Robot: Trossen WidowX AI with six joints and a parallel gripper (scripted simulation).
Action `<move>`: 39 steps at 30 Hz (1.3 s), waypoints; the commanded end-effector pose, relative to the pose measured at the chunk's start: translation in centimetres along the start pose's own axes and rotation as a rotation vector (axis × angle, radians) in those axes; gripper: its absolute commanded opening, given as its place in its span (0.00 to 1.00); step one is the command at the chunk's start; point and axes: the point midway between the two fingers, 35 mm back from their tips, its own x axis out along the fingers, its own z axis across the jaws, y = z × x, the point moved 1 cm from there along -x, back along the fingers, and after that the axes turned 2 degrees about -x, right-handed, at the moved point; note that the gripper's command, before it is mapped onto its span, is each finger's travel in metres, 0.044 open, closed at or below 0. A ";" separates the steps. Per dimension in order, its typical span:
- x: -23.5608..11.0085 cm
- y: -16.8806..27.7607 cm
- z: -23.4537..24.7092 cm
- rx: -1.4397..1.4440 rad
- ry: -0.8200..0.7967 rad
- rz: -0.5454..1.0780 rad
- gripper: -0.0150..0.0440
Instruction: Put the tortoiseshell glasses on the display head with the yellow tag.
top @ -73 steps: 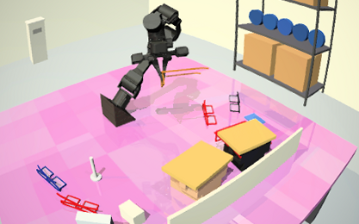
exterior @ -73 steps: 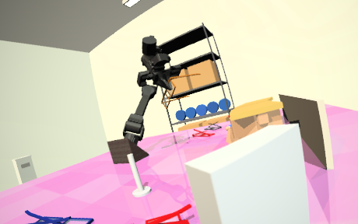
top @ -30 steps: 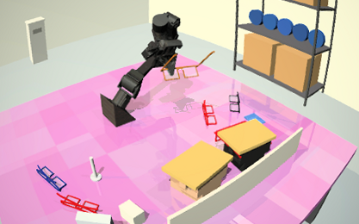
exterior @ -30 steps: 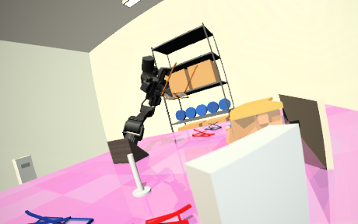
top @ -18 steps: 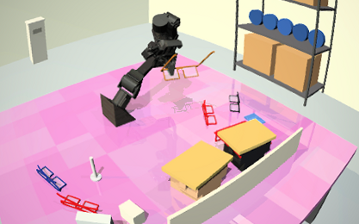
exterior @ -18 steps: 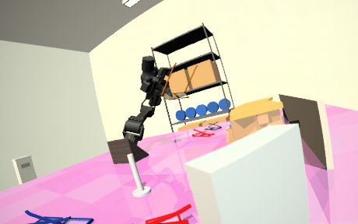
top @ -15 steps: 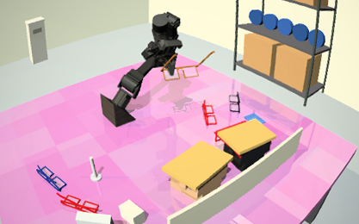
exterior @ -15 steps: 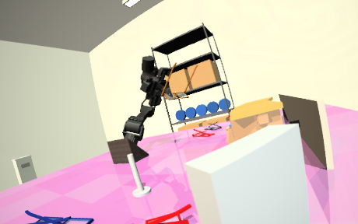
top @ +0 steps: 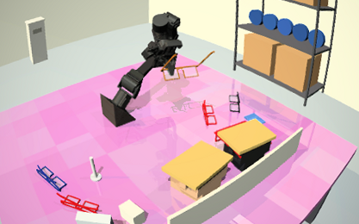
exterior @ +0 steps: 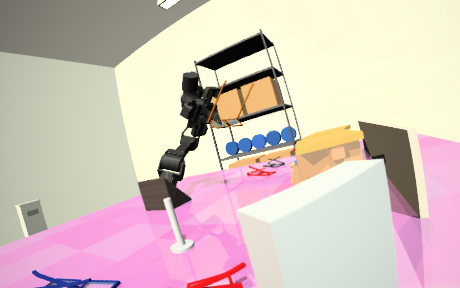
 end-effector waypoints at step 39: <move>5.5 -8.2 6.2 -0.181 0.341 0.018 0.25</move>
